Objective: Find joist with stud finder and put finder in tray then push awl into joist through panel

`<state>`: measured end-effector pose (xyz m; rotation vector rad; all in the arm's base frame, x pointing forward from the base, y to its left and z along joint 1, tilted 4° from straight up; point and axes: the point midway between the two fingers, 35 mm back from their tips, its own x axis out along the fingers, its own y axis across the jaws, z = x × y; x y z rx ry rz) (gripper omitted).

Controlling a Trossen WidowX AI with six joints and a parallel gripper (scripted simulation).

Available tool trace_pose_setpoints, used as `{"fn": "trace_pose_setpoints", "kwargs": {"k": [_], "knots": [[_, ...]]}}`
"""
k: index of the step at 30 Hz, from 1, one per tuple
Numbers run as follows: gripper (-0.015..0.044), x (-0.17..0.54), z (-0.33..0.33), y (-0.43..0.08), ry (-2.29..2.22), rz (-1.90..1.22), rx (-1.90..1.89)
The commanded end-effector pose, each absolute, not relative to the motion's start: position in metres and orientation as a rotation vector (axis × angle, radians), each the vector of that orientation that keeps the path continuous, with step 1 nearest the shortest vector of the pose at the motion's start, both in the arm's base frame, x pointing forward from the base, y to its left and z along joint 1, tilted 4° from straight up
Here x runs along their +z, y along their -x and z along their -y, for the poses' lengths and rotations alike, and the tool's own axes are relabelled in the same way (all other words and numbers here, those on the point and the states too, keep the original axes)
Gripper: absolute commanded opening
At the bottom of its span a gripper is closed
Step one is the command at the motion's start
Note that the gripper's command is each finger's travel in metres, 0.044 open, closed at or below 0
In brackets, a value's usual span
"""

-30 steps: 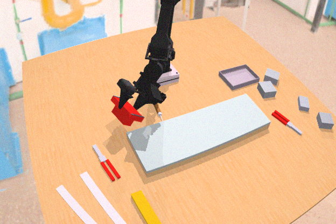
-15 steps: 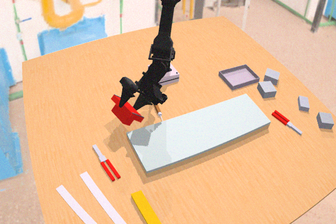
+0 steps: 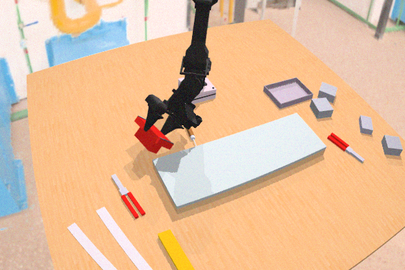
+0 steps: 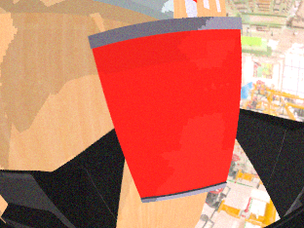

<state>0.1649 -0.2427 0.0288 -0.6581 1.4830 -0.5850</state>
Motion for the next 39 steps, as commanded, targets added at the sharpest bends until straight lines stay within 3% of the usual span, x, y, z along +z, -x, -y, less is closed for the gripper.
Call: {"fn": "trace_pose_setpoints", "kwargs": {"k": [1,14,31,39], "knots": [[0.0000,0.025,0.243,-0.164,0.658,-1.484,-0.594],[0.0000,0.011,0.242,-0.166,0.659,-1.484,-0.581],[0.0440,0.014,0.242,-0.166,0.660,-1.485,-0.578],[0.0440,0.018,0.237,-0.166,0.659,-1.486,-0.577]]}}
